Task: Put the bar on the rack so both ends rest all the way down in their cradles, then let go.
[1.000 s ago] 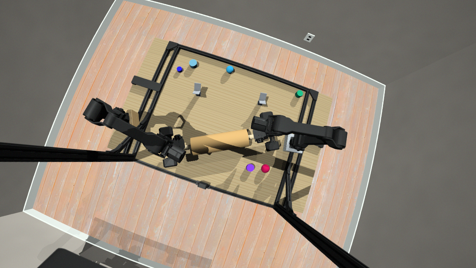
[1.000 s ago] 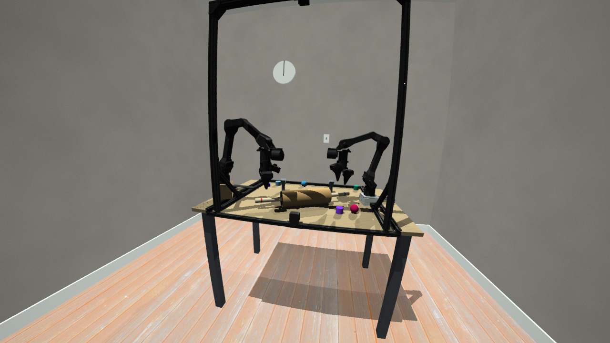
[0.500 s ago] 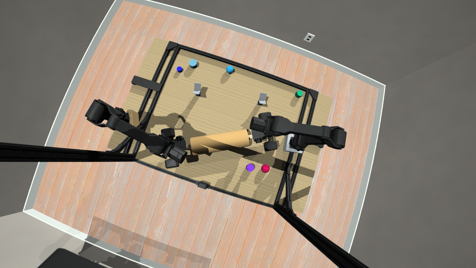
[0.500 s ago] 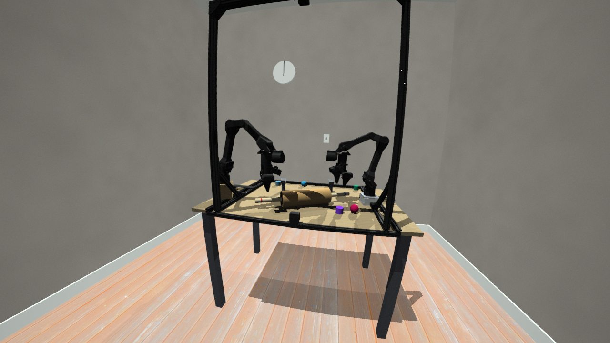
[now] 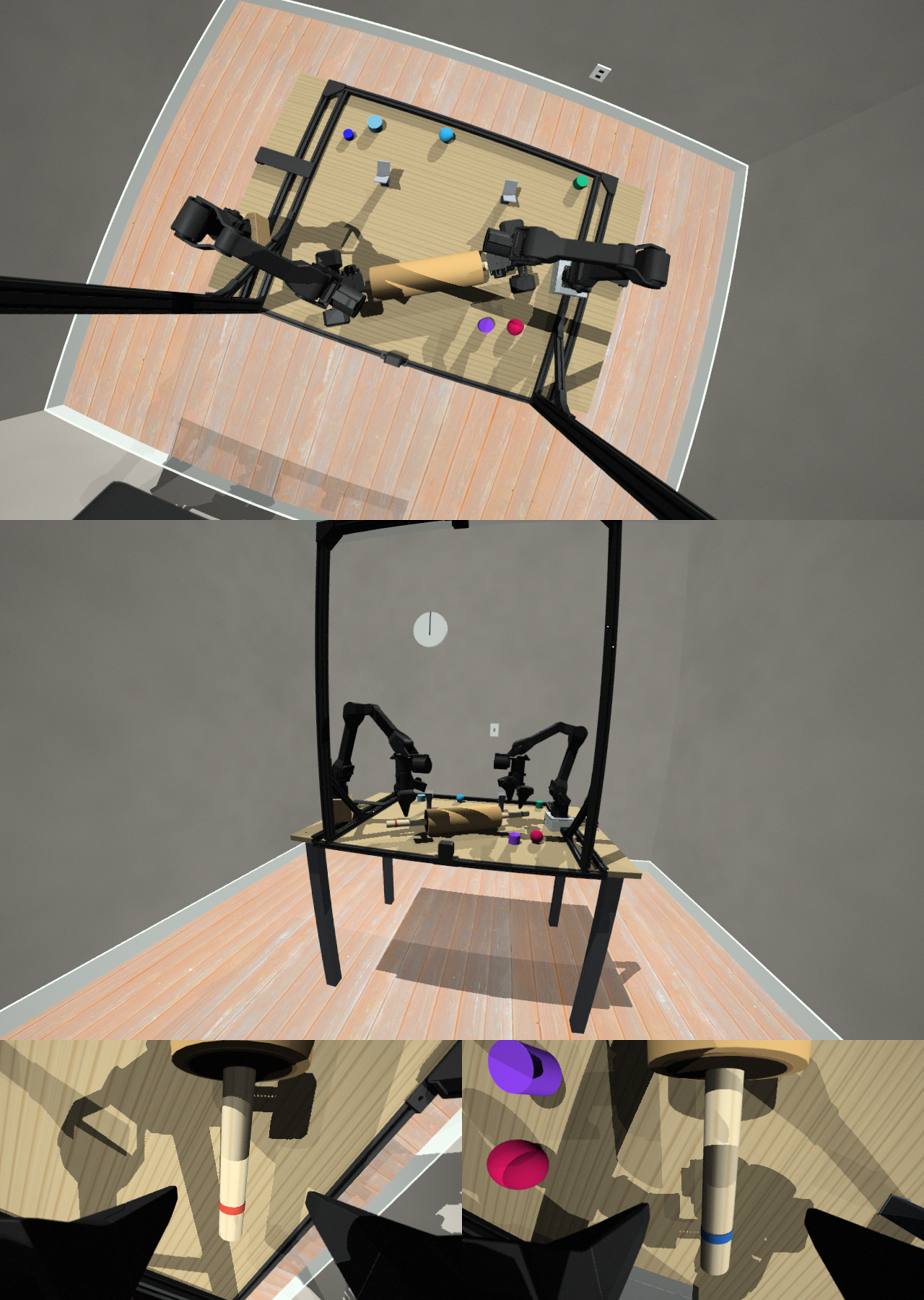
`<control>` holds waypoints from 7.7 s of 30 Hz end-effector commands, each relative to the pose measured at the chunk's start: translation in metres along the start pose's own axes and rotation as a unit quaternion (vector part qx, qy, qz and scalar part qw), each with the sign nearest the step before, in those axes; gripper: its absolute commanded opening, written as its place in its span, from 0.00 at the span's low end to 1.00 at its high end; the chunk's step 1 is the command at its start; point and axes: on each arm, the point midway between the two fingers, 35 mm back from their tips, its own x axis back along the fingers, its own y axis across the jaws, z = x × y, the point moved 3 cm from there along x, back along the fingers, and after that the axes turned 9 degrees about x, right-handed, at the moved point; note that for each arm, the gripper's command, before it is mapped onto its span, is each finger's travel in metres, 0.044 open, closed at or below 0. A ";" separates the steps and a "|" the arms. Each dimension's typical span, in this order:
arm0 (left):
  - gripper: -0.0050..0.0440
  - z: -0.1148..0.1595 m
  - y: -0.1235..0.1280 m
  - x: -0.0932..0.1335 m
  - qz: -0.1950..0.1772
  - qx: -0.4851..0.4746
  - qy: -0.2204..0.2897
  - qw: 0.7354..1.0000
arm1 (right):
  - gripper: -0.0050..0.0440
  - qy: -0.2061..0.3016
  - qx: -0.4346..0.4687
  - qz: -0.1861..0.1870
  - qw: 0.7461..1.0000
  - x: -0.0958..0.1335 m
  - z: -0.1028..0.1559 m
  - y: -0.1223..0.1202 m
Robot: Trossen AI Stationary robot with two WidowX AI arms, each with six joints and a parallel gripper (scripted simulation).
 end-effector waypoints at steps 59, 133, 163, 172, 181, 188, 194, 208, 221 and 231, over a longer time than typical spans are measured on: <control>0.32 0.003 0.003 -0.044 -0.004 0.000 0.004 1.000 | 0.24 0.004 -0.002 -0.001 1.000 -0.044 0.005 0.002; 0.10 -0.096 0.188 0.035 -0.008 -0.153 0.007 0.988 | 0.10 0.008 -0.150 -0.002 0.989 0.035 0.057 -0.046; 0.10 -0.147 0.292 0.037 -0.008 -0.153 0.007 0.988 | 0.10 0.008 -0.151 -0.003 0.988 0.036 0.107 -0.149; 0.10 -0.153 0.305 0.036 -0.007 -0.152 0.008 0.988 | 0.10 0.007 -0.150 -0.004 0.989 0.034 0.115 -0.163; 0.10 -0.154 0.306 0.013 -0.007 -0.152 0.008 0.988 | 0.10 0.007 -0.150 -0.004 0.989 0.011 0.115 -0.164; 0.10 -0.153 0.306 -0.006 -0.007 -0.152 0.008 0.988 | 0.10 0.007 -0.150 -0.004 0.989 -0.008 0.116 -0.163; 0.40 -0.153 0.306 -0.006 -0.007 -0.152 0.008 0.988 | 0.40 0.007 -0.150 -0.004 0.989 -0.008 0.116 -0.163; 0.98 -0.154 0.306 0.010 -0.007 -0.152 0.008 0.988 | 0.98 0.007 -0.150 -0.004 0.989 0.008 0.115 -0.165; 1.00 -0.152 0.304 0.059 -0.005 -0.152 0.015 0.988 | 1.00 0.010 -0.149 -0.007 0.989 0.059 0.115 -0.163; 1.00 -0.152 0.304 0.059 -0.005 -0.152 0.015 0.988 | 1.00 0.010 -0.149 -0.007 0.989 0.059 0.115 -0.163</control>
